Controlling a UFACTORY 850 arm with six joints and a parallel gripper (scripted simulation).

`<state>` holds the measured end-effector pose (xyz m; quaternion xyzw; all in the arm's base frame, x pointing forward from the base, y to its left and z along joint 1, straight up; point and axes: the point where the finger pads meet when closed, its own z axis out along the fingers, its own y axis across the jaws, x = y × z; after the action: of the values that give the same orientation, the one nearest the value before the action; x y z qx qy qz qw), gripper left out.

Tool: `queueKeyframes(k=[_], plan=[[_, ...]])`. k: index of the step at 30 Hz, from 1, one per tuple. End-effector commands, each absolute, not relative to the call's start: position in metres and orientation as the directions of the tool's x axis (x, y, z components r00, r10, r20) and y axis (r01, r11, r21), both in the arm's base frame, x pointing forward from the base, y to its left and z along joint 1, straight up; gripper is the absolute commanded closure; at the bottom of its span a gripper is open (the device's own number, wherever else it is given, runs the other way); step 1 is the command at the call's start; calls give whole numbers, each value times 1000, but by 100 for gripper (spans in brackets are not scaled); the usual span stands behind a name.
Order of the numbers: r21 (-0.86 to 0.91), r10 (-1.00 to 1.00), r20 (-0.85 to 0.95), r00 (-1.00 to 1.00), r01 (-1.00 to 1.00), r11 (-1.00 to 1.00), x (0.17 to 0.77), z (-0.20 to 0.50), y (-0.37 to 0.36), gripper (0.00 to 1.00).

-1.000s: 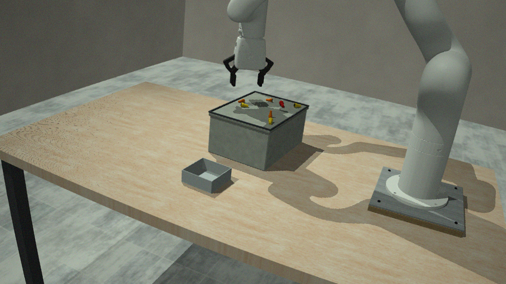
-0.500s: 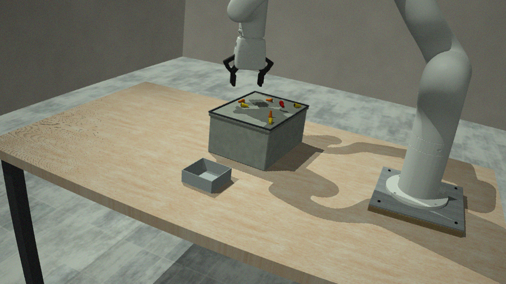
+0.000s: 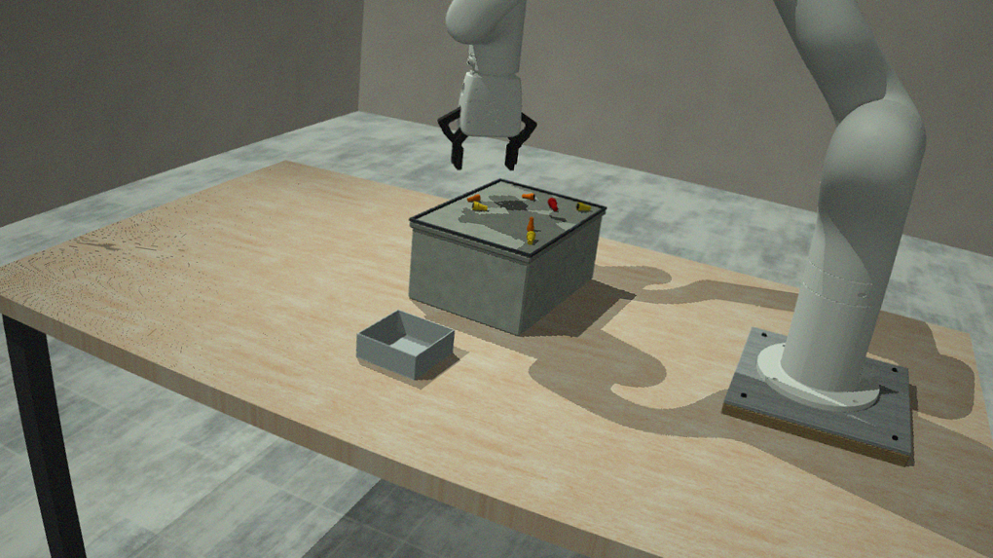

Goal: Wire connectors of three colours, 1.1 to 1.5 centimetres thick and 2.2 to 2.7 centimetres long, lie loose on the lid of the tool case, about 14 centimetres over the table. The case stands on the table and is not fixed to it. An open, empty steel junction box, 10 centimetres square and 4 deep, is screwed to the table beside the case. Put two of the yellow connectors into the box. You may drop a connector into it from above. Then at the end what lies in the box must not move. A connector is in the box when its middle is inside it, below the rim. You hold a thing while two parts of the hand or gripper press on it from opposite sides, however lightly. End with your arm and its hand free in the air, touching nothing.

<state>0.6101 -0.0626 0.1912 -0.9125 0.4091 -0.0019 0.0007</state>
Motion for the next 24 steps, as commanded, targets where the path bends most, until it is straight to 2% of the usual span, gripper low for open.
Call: queueKeyframes(k=[1,15,24], plan=[[-4,-747,5,665,-747,-665,611,192,-63,0],[-4,-746,5,666,-746,-666,610,192,-62,0],[-4,-731,5,682,-731,-682,589,195,-47,0]])
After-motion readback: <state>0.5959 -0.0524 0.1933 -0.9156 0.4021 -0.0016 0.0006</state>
